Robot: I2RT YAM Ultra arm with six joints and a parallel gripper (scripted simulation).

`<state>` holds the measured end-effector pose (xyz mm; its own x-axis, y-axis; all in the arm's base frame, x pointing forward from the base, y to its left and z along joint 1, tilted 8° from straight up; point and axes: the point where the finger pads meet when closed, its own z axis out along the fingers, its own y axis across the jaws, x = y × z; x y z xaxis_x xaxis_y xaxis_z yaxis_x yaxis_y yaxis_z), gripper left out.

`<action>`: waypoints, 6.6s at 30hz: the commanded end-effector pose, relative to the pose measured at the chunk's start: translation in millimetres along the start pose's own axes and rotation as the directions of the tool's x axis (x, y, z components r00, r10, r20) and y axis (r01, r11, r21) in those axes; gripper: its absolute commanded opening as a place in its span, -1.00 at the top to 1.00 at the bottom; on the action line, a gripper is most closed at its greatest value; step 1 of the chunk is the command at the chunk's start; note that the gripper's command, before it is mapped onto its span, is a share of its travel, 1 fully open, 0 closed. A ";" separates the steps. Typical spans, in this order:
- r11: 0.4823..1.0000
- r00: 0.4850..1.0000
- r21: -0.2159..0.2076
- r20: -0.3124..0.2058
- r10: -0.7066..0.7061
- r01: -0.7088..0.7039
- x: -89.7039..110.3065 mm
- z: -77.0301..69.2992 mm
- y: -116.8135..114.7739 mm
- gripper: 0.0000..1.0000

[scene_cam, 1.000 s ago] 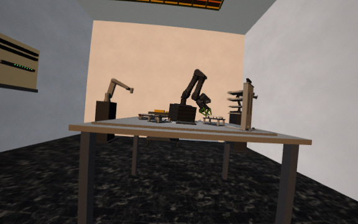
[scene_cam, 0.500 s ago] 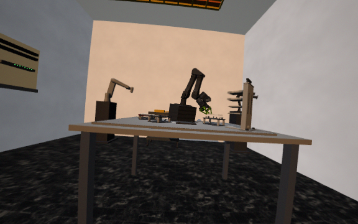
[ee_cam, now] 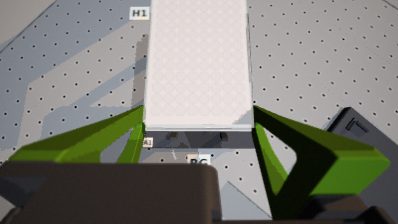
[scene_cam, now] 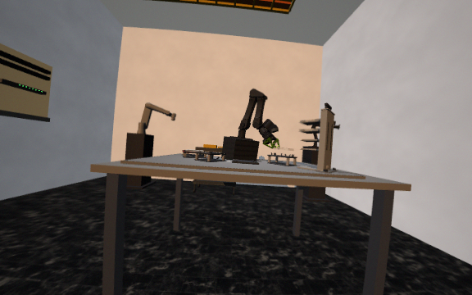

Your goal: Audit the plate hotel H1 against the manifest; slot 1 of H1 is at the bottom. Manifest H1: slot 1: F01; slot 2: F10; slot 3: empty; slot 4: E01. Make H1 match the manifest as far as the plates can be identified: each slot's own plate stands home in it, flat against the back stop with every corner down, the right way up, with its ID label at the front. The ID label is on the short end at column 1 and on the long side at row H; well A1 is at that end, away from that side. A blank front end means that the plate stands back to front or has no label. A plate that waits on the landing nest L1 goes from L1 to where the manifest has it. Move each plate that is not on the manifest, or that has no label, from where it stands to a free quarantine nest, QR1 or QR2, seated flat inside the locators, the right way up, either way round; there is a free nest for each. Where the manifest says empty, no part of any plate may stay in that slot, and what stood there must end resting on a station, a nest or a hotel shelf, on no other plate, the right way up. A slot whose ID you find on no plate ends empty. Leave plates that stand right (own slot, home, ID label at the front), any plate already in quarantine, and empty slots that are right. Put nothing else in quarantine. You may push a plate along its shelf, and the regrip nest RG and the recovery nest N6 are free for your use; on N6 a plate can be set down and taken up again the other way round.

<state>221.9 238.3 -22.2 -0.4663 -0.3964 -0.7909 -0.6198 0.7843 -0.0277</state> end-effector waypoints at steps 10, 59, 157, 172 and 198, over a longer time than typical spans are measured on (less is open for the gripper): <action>1.000 1.000 0.002 0.011 0.003 -0.003 -11.1 -8.2 -0.1 -0.72; 1.000 1.000 0.002 0.011 0.003 -0.003 -23.0 -19.9 0.0 -0.72; 1.000 1.000 0.002 0.013 0.003 -0.003 -80.0 32.6 -0.3 -0.72; 1.000 1.000 0.002 0.014 0.003 -0.003 -89.5 41.3 -0.4 -0.72; 1.000 1.000 0.002 0.013 0.003 -0.003 -88.3 42.6 -0.4 -0.72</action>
<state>286.6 289.4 14.3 -0.4741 -0.4033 -0.7827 -0.6174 0.7860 -0.0310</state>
